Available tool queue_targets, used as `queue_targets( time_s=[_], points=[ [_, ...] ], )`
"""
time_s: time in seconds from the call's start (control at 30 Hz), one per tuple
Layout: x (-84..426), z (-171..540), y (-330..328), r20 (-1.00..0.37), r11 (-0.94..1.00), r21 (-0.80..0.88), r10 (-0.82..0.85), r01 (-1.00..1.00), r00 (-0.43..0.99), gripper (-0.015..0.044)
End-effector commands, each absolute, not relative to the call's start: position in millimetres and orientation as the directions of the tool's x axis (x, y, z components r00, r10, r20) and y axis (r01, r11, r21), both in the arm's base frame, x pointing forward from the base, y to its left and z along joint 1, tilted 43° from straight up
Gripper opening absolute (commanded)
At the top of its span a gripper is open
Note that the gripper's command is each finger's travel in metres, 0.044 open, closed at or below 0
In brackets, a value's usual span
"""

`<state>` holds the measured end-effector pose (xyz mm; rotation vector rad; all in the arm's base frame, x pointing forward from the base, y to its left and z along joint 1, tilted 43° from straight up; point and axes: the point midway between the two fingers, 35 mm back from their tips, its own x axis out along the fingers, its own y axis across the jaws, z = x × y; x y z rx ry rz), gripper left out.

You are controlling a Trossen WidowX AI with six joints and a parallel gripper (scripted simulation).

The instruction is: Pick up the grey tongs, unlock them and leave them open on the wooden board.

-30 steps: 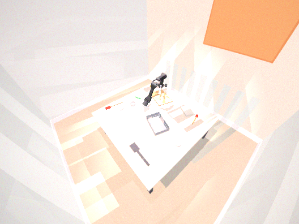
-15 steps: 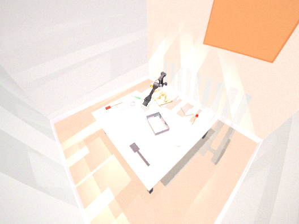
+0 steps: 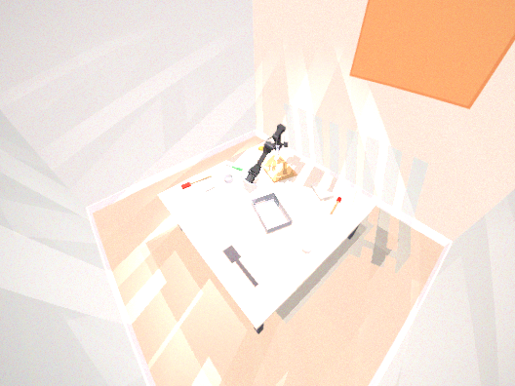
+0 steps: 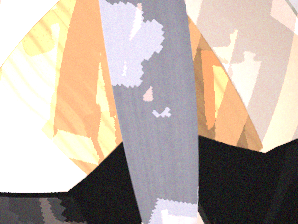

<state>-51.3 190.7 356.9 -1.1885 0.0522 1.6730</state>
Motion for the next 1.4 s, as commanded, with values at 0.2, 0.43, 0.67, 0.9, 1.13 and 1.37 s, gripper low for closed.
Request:
queue_targets(
  time_s=[0.2, 0.43, 0.67, 0.9, 1.13, 1.37],
  points=[
    [-54.4, 346.2, 203.4, -0.715, -0.467, -0.482, 0.699, -0.741, 0.025, -0.015],
    [-55.5, 338.7, 211.9, -0.715, -0.467, -0.482, 0.698, -0.741, 0.025, -0.015],
    [-56.1, 331.0, 220.3, -0.715, -0.467, -0.482, 0.698, -0.741, 0.026, -0.015],
    [-56.0, 323.0, 228.4, -0.715, -0.467, -0.483, 0.699, -0.741, 0.026, -0.015],
    [-55.4, 314.8, 236.4, -0.715, -0.466, -0.484, 0.699, -0.741, 0.026, -0.015],
    [-54.3, 306.3, 244.2, -0.714, -0.466, -0.485, 0.7, -0.74, 0.027, -0.015]
  ],
)
